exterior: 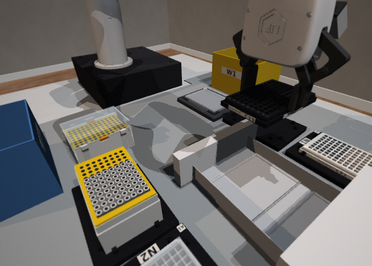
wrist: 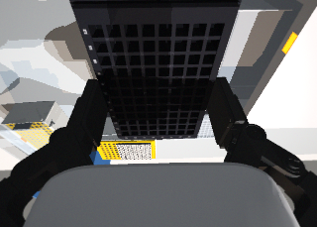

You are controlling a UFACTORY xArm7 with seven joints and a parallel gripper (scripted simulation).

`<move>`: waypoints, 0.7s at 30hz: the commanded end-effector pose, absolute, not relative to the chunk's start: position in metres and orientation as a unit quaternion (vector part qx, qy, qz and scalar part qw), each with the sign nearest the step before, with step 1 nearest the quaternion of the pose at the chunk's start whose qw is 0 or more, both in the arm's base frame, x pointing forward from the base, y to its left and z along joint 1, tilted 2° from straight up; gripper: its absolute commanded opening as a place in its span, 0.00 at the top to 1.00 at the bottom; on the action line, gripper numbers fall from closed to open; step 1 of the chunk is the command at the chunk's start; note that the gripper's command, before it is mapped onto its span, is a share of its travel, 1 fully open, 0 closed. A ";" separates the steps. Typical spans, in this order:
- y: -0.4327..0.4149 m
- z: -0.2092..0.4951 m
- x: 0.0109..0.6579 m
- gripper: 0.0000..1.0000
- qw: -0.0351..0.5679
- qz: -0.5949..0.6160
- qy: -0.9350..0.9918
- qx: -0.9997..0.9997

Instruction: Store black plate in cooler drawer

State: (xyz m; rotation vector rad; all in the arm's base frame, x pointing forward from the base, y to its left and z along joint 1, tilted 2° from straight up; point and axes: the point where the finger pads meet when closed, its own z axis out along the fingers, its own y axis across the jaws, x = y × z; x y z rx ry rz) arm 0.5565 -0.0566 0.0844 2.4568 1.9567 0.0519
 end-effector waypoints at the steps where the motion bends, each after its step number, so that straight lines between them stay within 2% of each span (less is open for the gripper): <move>1: -0.067 0.086 0.562 1.00 0.002 0.018 0.623 0.782; 21: -0.113 0.086 0.578 1.00 0.002 0.018 0.623 0.782</move>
